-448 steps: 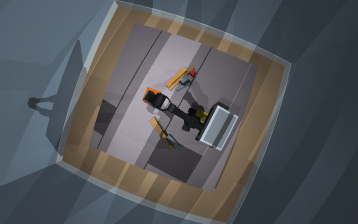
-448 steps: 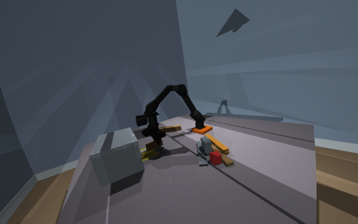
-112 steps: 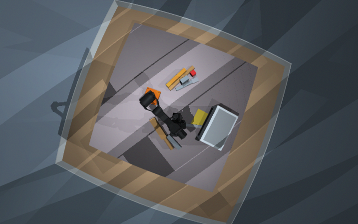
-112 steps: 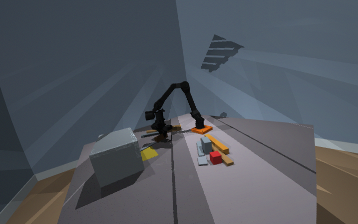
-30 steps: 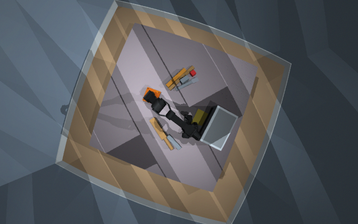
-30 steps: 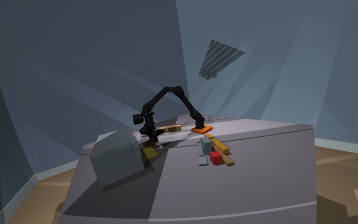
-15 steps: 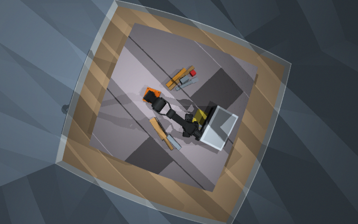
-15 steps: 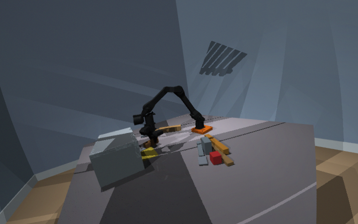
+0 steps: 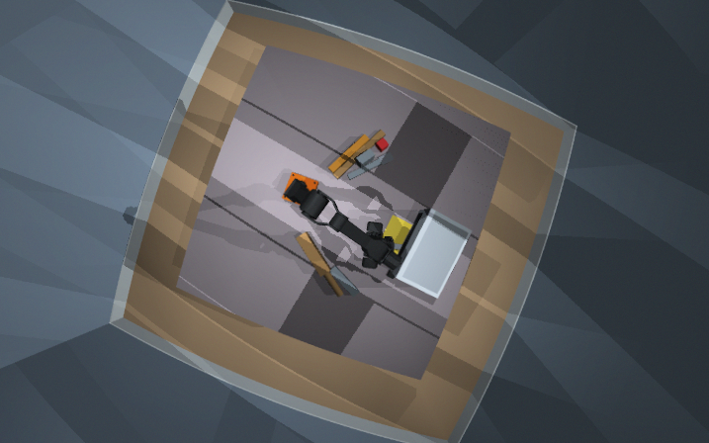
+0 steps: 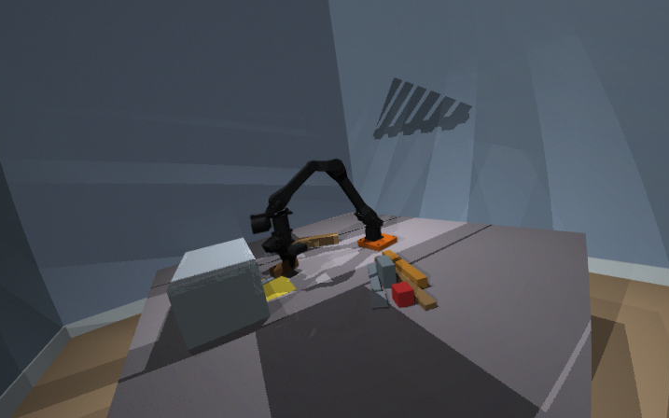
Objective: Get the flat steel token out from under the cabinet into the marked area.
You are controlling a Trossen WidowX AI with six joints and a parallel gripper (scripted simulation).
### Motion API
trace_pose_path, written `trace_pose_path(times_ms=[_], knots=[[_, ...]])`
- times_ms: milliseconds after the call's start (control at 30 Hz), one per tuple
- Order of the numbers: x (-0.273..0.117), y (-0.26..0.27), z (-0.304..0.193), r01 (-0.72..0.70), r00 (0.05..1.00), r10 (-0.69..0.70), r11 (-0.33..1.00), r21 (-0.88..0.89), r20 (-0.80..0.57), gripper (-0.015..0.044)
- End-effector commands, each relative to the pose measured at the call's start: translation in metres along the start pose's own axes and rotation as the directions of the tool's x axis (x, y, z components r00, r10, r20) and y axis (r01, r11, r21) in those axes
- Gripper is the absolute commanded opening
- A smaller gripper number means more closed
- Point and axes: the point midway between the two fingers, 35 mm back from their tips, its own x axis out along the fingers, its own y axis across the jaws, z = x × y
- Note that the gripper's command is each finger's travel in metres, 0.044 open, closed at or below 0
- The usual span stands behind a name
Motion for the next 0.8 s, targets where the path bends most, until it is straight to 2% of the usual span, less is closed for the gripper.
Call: trace_pose_path(times_ms=[0,767], knots=[[0.001,0.004,0.001,-0.009,1.000,0.009,1.000,-0.006,0.001,0.0000],[0.001,0.002,-0.021,-0.009,1.000,0.009,1.000,-0.006,0.000,0.0000]])
